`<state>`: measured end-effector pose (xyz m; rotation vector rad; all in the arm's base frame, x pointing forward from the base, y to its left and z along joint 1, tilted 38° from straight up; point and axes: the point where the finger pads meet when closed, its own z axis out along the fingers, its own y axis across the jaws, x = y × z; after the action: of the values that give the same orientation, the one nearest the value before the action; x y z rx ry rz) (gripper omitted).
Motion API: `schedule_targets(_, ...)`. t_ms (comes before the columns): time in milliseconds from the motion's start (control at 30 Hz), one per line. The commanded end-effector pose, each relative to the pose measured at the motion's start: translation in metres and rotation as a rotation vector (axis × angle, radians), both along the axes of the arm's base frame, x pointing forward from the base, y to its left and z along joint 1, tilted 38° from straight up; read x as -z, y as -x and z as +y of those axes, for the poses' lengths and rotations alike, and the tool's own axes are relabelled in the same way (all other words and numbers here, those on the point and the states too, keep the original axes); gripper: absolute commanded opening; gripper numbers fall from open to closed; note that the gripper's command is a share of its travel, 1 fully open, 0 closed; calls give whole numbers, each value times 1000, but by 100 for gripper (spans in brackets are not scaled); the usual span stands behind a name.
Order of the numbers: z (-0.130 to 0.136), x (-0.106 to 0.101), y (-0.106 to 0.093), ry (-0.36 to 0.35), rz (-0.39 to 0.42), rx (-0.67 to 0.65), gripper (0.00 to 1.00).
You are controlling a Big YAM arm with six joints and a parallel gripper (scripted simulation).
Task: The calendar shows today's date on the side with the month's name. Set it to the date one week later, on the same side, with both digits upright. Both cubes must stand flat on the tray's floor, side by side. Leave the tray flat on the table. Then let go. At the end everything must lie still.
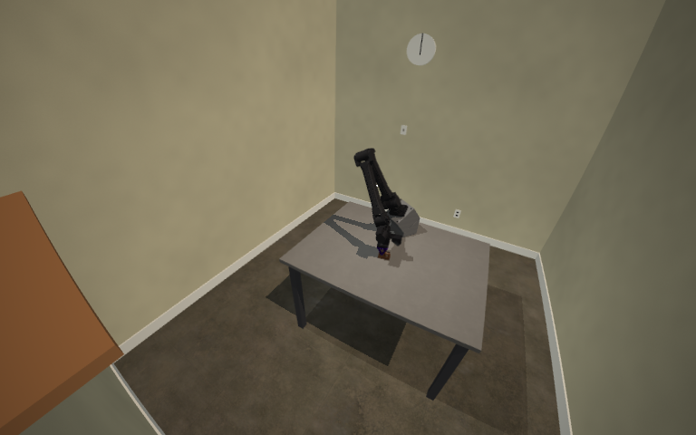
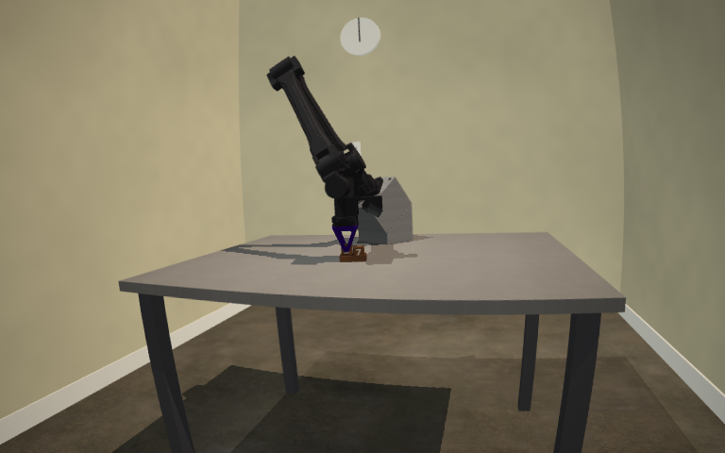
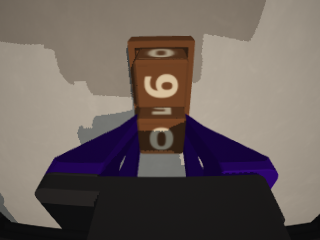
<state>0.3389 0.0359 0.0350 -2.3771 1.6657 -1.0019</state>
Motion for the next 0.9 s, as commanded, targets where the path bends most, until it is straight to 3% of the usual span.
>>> schedule_targets(0, 7, -7, 1, -11, -17, -9, 26)
schedule_targets(867, 8, -14, 1, -14, -24, -6, 26)
